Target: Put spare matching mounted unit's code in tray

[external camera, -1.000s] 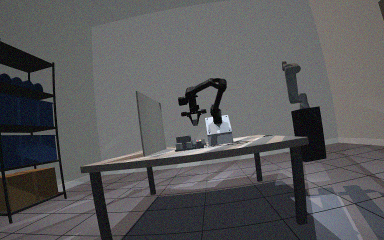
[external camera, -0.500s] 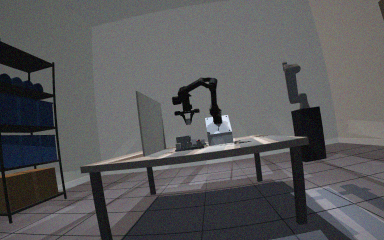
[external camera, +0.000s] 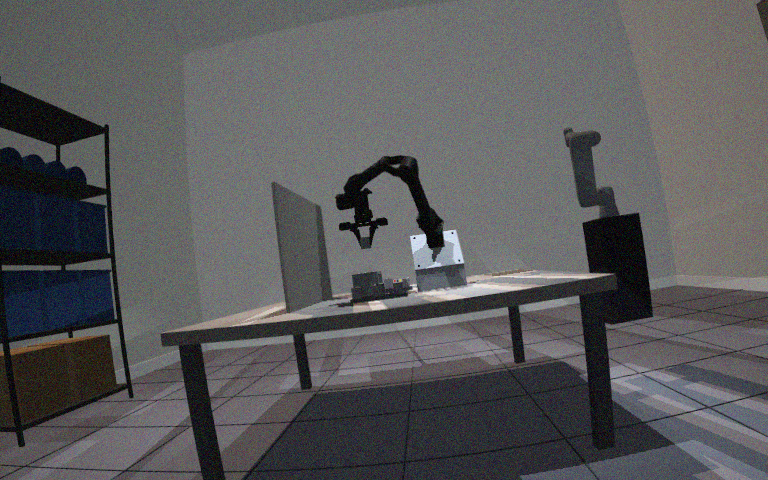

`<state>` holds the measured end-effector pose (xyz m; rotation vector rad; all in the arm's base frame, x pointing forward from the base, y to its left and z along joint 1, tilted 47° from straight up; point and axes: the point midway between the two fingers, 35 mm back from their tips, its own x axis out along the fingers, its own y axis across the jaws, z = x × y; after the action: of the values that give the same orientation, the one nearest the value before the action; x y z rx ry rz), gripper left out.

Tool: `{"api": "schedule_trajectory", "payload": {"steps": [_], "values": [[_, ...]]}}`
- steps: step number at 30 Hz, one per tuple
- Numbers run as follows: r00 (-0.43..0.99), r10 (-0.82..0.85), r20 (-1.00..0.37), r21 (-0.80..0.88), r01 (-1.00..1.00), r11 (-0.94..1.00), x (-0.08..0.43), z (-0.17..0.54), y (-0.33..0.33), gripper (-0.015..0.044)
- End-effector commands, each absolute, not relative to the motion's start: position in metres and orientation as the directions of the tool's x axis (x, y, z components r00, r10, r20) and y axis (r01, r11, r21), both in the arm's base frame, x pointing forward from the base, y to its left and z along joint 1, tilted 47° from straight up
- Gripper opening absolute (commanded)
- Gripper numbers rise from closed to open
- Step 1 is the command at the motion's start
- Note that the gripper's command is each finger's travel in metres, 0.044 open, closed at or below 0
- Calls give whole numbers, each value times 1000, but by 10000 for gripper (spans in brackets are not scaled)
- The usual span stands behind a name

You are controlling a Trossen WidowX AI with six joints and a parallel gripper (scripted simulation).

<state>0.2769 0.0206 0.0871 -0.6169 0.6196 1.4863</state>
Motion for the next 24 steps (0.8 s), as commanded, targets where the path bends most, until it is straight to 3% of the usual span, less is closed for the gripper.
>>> {"api": "schedule_trajectory", "payload": {"steps": [1,24], "values": [[0,698,-716,-2,-1000,-3,290,77,7,0],[-11,700,-714,-14,-999,-31,336,5,-59,0]]}}
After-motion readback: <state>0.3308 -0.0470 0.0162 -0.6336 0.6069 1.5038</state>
